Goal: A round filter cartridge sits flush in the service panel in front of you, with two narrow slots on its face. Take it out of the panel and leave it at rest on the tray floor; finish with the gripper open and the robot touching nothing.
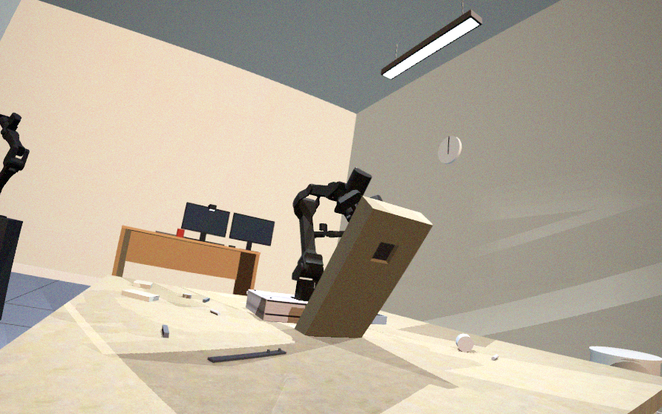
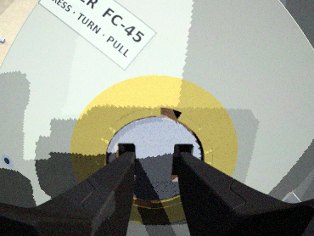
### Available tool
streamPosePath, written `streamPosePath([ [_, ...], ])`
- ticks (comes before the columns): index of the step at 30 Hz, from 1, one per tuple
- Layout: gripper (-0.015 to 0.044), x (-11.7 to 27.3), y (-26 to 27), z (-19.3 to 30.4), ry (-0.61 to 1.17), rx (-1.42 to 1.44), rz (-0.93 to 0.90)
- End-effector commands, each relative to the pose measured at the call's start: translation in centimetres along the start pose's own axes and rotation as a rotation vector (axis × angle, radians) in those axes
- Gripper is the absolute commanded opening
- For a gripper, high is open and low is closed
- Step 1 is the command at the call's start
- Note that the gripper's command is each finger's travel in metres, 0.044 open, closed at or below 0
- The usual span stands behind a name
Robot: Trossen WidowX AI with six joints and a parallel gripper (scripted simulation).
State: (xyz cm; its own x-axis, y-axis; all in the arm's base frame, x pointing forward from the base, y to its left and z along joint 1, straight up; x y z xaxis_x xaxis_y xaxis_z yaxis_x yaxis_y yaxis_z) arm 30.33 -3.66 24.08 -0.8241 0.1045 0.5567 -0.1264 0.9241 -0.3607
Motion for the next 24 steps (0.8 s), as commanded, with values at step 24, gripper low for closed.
streamPosePath([
  [24, 0.0099, -0.97, -0.01, 0.06, 0.001, 0.004, 0.002],
])
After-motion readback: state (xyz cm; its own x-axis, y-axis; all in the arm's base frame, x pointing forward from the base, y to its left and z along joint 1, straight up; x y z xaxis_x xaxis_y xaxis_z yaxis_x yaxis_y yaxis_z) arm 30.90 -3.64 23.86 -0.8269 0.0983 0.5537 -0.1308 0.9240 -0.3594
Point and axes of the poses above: the point midway between the two fingers, 35 mm back from their tips, its own x axis back along the fingers, its own y axis across the jaws, z = x × y, the point moved 2 cm from there along x, back along the fingers, and after that the axes turned 13 degrees about -x, right-handed, at the moved point
